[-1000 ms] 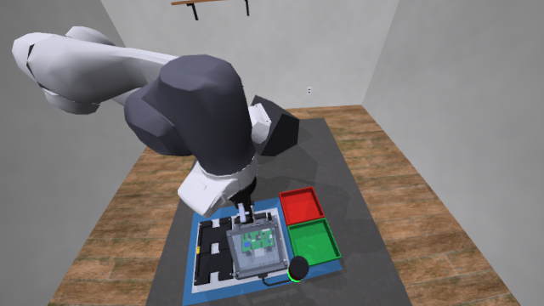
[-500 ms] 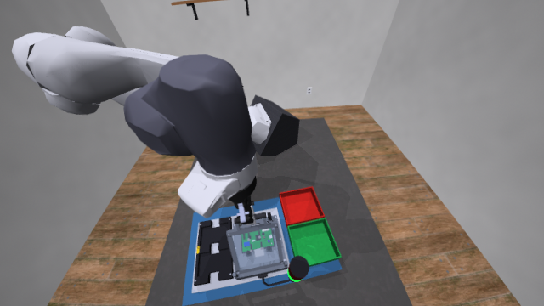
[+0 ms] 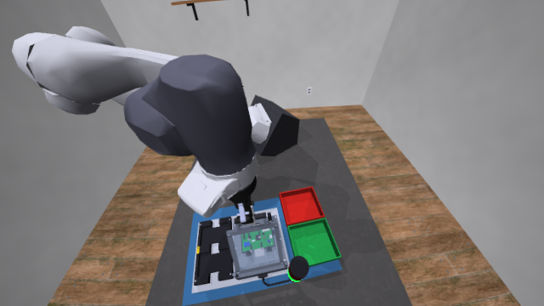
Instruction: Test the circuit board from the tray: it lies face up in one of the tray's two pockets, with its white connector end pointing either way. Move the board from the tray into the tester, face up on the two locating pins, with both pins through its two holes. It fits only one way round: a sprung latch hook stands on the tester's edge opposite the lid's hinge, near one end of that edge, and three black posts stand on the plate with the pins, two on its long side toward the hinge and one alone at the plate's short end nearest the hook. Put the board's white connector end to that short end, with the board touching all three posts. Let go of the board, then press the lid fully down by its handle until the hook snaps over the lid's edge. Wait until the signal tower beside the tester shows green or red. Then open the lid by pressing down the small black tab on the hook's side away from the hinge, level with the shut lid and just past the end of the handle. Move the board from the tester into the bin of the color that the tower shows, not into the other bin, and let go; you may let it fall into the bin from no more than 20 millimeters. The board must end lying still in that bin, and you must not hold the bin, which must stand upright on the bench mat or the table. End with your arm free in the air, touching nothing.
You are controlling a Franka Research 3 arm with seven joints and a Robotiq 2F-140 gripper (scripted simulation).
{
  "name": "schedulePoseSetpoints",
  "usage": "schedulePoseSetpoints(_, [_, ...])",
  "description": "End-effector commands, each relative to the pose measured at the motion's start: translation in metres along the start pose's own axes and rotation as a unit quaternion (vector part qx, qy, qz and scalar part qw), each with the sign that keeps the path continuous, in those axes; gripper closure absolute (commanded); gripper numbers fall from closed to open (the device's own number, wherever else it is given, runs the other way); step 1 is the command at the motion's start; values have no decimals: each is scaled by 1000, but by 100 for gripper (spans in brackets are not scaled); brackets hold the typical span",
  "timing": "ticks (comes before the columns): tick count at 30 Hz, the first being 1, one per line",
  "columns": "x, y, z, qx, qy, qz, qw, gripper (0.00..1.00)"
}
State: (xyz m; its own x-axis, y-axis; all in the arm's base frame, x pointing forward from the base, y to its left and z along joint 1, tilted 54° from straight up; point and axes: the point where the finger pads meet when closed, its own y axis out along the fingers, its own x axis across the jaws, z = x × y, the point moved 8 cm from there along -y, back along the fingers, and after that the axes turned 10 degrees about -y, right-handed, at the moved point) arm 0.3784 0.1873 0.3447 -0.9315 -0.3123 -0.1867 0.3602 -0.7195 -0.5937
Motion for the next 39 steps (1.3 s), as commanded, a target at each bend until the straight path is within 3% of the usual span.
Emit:
schedulePoseSetpoints(1, [-7,-7,2,0,0,15,1000,100])
schedulePoseSetpoints(19, [-7,-7,2,0,0,15,1000,100])
schedulePoseSetpoints(20, [-7,-7,2,0,0,15,1000,84])
schedulePoseSetpoints(39, [-7,-7,2,0,0,15,1000,84])
